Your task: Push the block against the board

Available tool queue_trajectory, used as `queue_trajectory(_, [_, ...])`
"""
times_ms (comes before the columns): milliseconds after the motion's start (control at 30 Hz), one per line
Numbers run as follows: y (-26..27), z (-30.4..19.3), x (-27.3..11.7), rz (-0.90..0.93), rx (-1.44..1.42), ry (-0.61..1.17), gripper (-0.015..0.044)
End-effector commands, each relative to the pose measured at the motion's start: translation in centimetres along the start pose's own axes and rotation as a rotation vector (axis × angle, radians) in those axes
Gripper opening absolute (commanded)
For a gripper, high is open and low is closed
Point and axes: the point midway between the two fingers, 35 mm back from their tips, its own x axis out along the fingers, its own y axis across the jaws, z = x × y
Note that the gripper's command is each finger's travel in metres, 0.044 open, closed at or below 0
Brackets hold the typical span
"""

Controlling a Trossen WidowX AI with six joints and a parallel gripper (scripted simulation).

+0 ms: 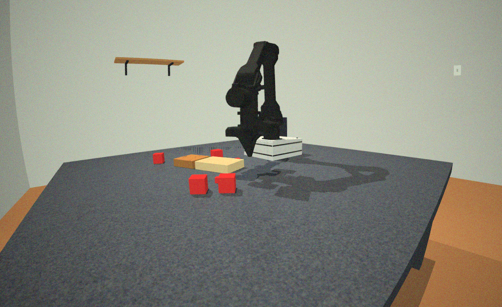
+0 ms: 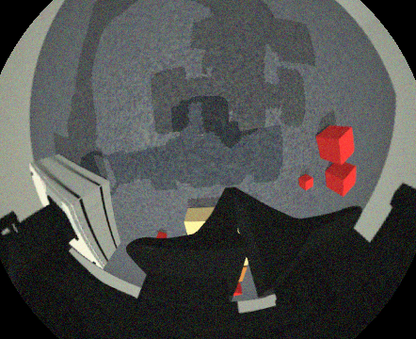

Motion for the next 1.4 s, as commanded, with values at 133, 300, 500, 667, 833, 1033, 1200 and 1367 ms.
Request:
queue_trajectory(133, [0.2, -0.7, -0.9, 0.007, -0.001, -0.001, 0.0000])
queue_trajectory(300, [0.3, -2.9, -0.9, 0.008, 0.001, 0.001, 0.0000])
queue_trajectory(500, [0.2, -2.9, 4.4, 0.008, 0.001, 0.001, 0.0000])
queue_trajectory(667, [0.2, -3.0, 4.7, 0.008, 0.001, 0.001, 0.0000])
queue_trajectory(833, [0.1, -3.6, 4.7, 0.008, 0.001, 0.002, 0.0000])
queue_trajectory(1033, [0.0, -4.6, 4.7, 0.008, 0.001, 0.003, 0.0000])
queue_trajectory(1200, [0.0, -5.4, 4.6, 0.007, 0.001, 0.004, 0.0000])
queue_trajectory(1367, [-0.1, -6.1, 4.6, 0.007, 0.001, 0.004, 0.0000])
